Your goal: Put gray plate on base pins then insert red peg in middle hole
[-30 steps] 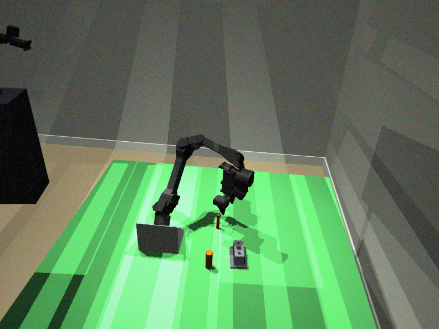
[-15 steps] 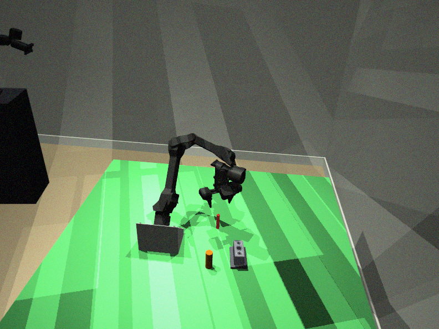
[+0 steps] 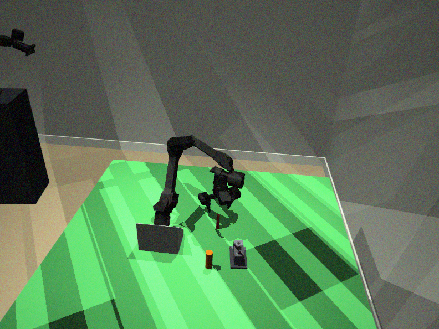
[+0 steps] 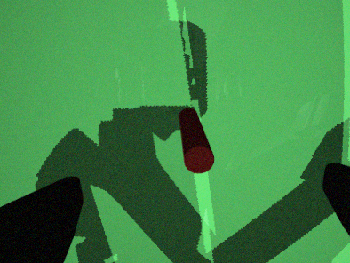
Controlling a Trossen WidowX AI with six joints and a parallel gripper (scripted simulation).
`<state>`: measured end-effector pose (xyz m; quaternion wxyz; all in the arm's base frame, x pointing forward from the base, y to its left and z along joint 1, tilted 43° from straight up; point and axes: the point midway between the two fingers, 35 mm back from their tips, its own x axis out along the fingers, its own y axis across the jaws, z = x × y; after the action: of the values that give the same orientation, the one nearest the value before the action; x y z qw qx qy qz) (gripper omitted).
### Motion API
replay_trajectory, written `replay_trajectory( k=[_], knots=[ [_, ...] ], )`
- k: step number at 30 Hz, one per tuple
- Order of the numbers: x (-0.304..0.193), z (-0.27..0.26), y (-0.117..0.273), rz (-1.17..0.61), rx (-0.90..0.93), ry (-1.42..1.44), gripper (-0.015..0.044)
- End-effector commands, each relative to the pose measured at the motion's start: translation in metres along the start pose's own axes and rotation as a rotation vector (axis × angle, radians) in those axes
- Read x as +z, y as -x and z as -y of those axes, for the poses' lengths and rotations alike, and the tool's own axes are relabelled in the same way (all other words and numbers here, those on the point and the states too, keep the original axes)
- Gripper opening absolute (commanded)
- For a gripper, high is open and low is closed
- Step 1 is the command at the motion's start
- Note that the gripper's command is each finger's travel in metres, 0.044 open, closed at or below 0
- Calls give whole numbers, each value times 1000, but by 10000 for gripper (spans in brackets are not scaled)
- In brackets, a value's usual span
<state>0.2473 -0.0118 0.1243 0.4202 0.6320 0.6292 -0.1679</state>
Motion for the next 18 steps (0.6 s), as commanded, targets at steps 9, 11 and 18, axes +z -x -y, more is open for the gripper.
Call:
replay_trajectory(
  k=[9, 11, 18],
  knots=[
    [-2, 0, -21, -5, 2, -4, 440],
    [-2, 0, -25, -5, 2, -4, 440],
    [-2, 0, -36, -4, 2, -4, 440]
  ],
)
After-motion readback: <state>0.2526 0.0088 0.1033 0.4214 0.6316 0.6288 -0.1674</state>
